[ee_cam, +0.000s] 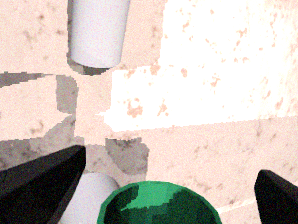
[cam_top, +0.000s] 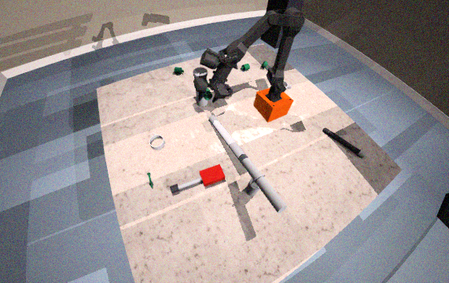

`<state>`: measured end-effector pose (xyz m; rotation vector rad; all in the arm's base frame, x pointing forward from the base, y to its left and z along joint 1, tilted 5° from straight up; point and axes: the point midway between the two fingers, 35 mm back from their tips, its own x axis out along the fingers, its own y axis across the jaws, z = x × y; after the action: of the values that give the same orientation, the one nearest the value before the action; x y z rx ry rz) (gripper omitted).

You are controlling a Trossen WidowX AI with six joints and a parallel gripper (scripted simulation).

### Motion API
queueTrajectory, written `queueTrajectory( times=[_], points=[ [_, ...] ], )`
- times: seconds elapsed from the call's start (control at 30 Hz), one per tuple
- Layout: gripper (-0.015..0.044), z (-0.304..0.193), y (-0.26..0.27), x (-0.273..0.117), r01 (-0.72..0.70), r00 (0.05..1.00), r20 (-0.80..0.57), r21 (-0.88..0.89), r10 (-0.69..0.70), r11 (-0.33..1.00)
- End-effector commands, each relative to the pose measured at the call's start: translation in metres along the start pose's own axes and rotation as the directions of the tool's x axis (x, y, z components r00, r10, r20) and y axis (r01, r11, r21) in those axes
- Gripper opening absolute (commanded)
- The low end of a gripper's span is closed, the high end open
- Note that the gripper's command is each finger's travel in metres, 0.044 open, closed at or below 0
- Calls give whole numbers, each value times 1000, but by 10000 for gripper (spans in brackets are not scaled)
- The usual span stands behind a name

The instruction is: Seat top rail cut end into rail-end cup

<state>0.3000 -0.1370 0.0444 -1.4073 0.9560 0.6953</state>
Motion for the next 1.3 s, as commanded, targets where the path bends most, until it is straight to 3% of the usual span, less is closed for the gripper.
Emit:
queueTrajectory(
  times=[0.0,0.4,0.57,0.7,0.87,1.27],
  points=[
    [440,14,-11,-14,11,1000,-3,-2,-11,1000],
    [440,29,-15,-25,8,1000,4,9,-8,1000],
    [440,56,-29,-42,-2,1000,24,330,-6,944],
    [440,82,-39,-59,-21,999,43,598,-5,801],
    [440,114,-46,-85,-53,998,65,851,-5,522],
    [440,145,-48,-115,-87,996,89,987,-7,134]
  ],
)
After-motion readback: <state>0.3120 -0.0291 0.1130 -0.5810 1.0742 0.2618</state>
